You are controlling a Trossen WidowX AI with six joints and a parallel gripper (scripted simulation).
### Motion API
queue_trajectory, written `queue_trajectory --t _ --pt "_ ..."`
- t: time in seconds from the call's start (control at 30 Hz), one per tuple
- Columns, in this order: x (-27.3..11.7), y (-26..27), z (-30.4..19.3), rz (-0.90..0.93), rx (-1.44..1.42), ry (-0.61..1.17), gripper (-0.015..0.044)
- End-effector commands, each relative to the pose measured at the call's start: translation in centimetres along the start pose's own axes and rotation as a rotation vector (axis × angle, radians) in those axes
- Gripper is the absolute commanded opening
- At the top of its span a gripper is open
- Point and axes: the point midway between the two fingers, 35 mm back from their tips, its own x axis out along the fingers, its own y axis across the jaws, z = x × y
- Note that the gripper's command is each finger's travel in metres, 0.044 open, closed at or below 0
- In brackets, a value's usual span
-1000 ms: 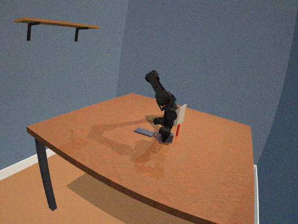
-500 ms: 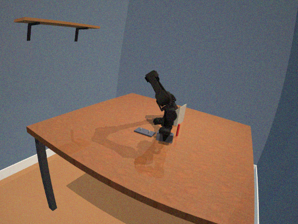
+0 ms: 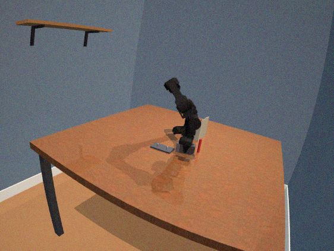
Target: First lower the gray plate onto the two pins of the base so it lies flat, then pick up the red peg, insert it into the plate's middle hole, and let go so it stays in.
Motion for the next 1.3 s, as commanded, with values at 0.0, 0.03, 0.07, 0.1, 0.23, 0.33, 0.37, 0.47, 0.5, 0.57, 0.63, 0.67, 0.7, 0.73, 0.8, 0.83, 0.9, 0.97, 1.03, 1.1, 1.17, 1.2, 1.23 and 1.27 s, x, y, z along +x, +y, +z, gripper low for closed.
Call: queue_trajectory --t 0.0,0.03,0.07,0.1,0.23,0.33,0.37,0.47,0.5,0.57,0.63,0.67,0.7,0.73,0.8,0.83,0.9,0.97,1.03,1.1,1.17,1.2,1.23,1.27 --pt "-1.4 0.3 -0.2 0.006 0.004 0.007 0.0" --pt "-1.7 0.3 -0.2 0.006 0.004 0.007 0.0" --pt "-2.0 0.3 -0.2 0.006 0.004 0.007 0.0" --pt "-2.4 0.4 -0.2 0.006 0.004 0.008 0.0" --pt "-3.6 0.4 -0.2 0.006 0.004 0.008 0.0" --pt "-4.6 0.4 -0.2 0.006 0.004 0.009 0.0" --pt "-4.9 0.4 -0.2 0.006 0.003 0.009 0.0" --pt "-5.9 0.4 -0.2 0.006 0.003 0.009 0.0" --pt "-6.2 0.3 -0.2 0.006 0.003 0.009 0.0" --pt "-6.9 0.3 -0.2 0.006 0.003 0.009 0.0" --pt "-7.5 0.2 -0.2 0.005 0.003 0.009 0.0" --pt "-7.8 0.2 -0.2 0.005 0.003 0.009 0.0" --pt "-8.2 0.1 -0.2 0.005 0.003 0.008 0.0" --pt "-8.5 0.1 -0.2 0.005 0.003 0.008 0.0" --pt "-9.1 0.0 -0.2 0.005 0.003 0.008 0.0" --pt "-9.4 -0.1 -0.2 0.004 0.004 0.008 0.0" --pt "-10.0 -0.2 -0.1 0.004 0.004 0.007 0.0" --pt "-10.3 -0.2 -0.1 0.004 0.004 0.007 0.0" --pt "-10.2 -0.2 0.1 0.004 0.006 0.008 0.0" --pt "-9.9 -0.3 0.6 0.005 0.013 0.009 0.0" --pt "-9.6 -0.3 1.2 0.005 0.02 0.011 0.0" --pt "-9.4 -0.3 1.5 0.005 0.024 0.011 0.0" --pt "-9.2 -0.4 1.8 0.006 0.027 0.012 0.0" --pt "-9.1 -0.4 2.1 0.006 0.031 0.013 0.0"
